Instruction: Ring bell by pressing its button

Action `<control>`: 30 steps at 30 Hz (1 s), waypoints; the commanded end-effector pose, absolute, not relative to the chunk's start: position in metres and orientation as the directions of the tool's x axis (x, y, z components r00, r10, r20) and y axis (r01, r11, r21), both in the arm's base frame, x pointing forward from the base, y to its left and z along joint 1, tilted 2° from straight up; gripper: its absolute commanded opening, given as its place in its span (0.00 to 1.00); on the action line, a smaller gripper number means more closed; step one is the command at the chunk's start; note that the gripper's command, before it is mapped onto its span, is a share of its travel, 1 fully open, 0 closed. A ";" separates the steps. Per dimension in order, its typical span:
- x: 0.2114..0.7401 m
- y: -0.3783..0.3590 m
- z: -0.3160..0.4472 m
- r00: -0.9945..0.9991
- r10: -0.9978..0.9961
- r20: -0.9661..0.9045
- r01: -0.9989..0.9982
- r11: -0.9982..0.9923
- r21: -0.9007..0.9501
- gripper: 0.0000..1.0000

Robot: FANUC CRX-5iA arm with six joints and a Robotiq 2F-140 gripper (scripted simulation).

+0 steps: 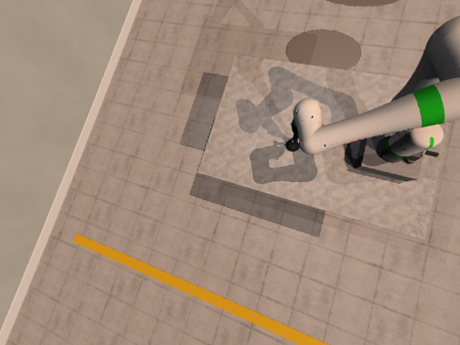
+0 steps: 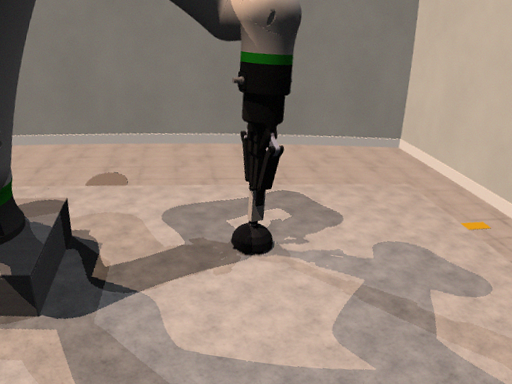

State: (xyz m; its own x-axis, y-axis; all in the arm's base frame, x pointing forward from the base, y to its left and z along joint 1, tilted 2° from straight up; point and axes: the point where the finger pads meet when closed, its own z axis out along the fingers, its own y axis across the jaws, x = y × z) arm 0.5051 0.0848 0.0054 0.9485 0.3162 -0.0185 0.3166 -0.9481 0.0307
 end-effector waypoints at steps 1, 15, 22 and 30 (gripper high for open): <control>0.505 0.085 0.005 0.949 0.316 -0.019 0.316 -0.948 0.030 0.00; 0.505 0.085 0.014 0.949 0.316 -0.019 0.316 -0.948 0.030 0.00; 0.505 0.086 0.030 0.949 0.316 -0.019 0.316 -0.948 0.030 0.00; 0.505 0.086 0.047 0.949 0.316 -0.019 0.316 -0.948 0.030 0.00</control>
